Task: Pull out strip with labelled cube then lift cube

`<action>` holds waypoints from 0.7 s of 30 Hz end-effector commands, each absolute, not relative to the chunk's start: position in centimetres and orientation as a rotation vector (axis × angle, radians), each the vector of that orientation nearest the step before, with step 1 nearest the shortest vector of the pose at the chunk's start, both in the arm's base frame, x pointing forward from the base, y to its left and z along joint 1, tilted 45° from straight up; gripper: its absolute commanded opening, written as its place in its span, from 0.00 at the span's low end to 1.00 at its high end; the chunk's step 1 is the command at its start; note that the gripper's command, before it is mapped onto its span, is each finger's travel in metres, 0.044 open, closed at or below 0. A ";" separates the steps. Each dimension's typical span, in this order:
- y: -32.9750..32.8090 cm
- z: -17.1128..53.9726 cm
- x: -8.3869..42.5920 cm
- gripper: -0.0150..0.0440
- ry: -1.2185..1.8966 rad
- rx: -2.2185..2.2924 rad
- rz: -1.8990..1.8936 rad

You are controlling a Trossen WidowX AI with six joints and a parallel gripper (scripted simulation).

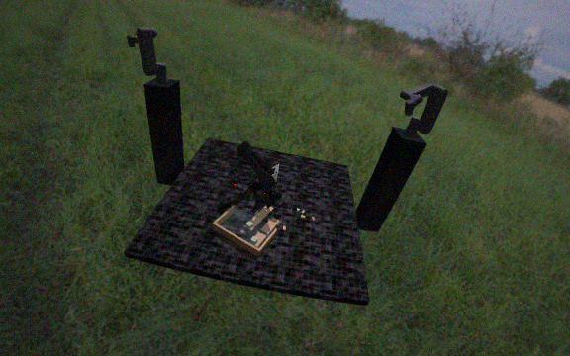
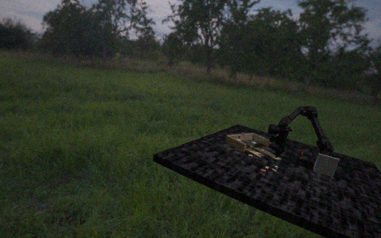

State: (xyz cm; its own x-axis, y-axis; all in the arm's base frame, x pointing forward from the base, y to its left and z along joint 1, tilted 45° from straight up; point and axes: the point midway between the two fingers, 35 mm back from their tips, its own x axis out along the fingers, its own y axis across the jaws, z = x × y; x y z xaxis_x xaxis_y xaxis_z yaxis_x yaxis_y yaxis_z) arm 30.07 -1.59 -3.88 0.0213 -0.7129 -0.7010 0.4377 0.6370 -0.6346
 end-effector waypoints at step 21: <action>-0.5 -5.5 26.0 0.25 1.288 -0.268 -0.909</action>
State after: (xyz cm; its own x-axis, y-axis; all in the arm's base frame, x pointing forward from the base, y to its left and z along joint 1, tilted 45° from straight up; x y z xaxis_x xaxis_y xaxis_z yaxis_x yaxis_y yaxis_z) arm 27.01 -0.41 -5.06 0.0224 -0.7107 -0.7032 0.4357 0.6400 -0.6329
